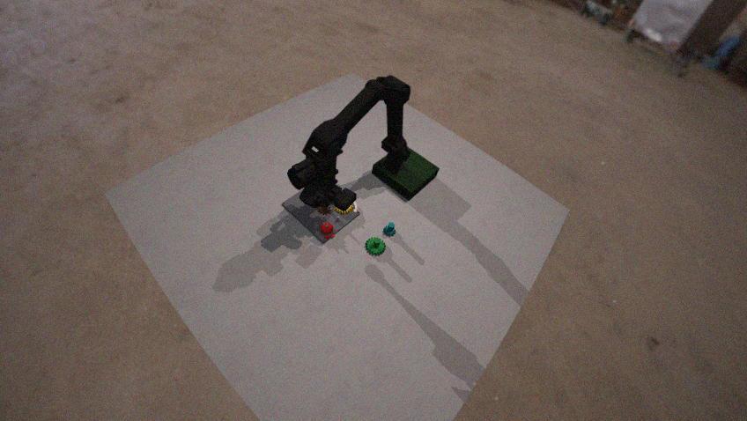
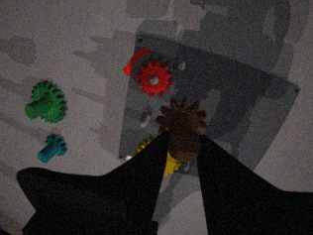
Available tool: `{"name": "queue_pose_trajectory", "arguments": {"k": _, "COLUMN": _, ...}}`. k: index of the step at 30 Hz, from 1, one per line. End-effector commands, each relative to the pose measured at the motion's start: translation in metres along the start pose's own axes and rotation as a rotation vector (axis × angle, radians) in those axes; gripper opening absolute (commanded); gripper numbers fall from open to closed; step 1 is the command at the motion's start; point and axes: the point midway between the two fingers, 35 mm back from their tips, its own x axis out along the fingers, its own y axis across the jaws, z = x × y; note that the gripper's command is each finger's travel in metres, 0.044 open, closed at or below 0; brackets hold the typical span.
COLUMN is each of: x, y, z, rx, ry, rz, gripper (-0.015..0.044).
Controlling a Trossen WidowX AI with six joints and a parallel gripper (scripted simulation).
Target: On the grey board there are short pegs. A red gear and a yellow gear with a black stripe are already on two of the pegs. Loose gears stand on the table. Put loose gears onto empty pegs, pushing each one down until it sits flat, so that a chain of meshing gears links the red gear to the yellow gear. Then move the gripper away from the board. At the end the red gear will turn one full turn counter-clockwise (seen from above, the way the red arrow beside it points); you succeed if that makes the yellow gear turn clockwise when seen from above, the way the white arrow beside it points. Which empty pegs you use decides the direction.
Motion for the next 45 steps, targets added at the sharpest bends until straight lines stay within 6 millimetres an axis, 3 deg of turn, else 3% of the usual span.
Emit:
{"name": "queue_pose_trajectory", "arguments": {"k": 1, "x": -0.002, "y": 0.000, "z": 0.000, "rx": -0.004, "ry": 0.000, "rz": 0.006, "gripper": 0.0000}}
{"name": "queue_pose_trajectory", "arguments": {"k": 16, "x": -0.001, "y": 0.000, "z": 0.000, "rx": -0.013, "ry": 0.000, "rz": 0.006, "gripper": 0.0000}}
{"name": "queue_pose_trajectory", "arguments": {"k": 31, "x": 0.018, "y": 0.000, "z": -0.001, "rx": -0.227, "ry": -0.001, "rz": 0.006, "gripper": 0.0000}}
{"name": "queue_pose_trajectory", "arguments": {"k": 38, "x": 0.027, "y": 0.000, "z": 0.000, "rx": -0.157, "ry": -0.001, "rz": 0.006, "gripper": 0.0000}}
{"name": "queue_pose_trajectory", "arguments": {"k": 45, "x": 0.037, "y": 0.001, "z": 0.000, "rx": 0.025, "ry": 0.000, "rz": 0.006, "gripper": 0.0000}}
